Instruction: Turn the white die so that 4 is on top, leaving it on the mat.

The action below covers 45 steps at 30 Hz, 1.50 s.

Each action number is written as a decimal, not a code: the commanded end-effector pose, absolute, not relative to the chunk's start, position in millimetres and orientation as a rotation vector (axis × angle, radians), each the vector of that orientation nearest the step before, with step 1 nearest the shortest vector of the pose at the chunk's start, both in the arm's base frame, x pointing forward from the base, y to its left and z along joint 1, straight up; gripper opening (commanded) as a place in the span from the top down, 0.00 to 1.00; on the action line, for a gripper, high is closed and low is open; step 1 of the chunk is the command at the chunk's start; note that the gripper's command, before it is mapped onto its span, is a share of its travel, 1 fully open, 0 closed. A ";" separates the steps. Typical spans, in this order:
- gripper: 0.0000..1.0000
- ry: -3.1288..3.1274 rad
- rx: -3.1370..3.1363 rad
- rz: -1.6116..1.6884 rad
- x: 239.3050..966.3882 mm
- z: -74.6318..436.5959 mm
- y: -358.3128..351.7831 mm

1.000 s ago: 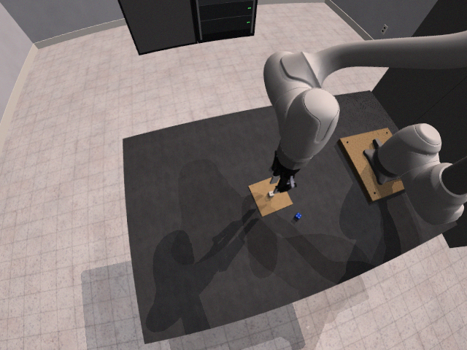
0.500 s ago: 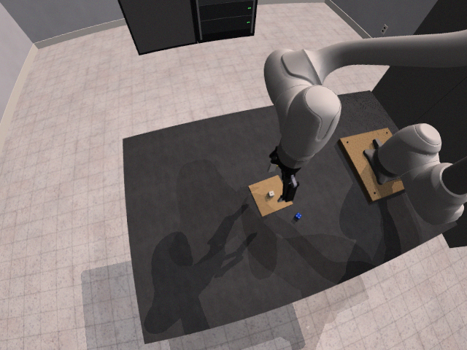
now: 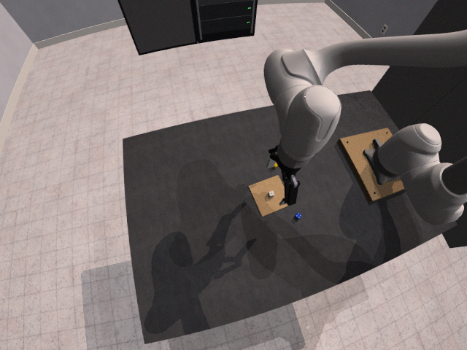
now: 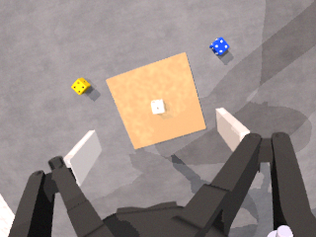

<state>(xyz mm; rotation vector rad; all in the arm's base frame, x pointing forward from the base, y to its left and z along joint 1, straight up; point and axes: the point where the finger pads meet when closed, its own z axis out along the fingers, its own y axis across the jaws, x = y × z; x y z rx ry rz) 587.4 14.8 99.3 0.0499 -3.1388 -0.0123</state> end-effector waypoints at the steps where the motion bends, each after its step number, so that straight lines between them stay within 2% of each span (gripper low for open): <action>1: 0.00 -3.138 0.099 -0.012 587.4 99.1 14.8; 10: 0.00 -3.050 0.751 -0.013 587.5 95.7 15.1; 13: 0.00 -3.040 0.791 -0.013 587.5 95.5 15.1; 27: 0.00 -2.621 1.736 -0.012 587.6 90.3 15.5; 42: 0.00 -2.183 2.264 -0.011 587.6 86.8 15.8; 43: 0.79 -2.183 2.264 -0.011 587.6 86.8 15.8; 45: 0.79 -2.183 2.264 -0.011 587.6 86.8 15.8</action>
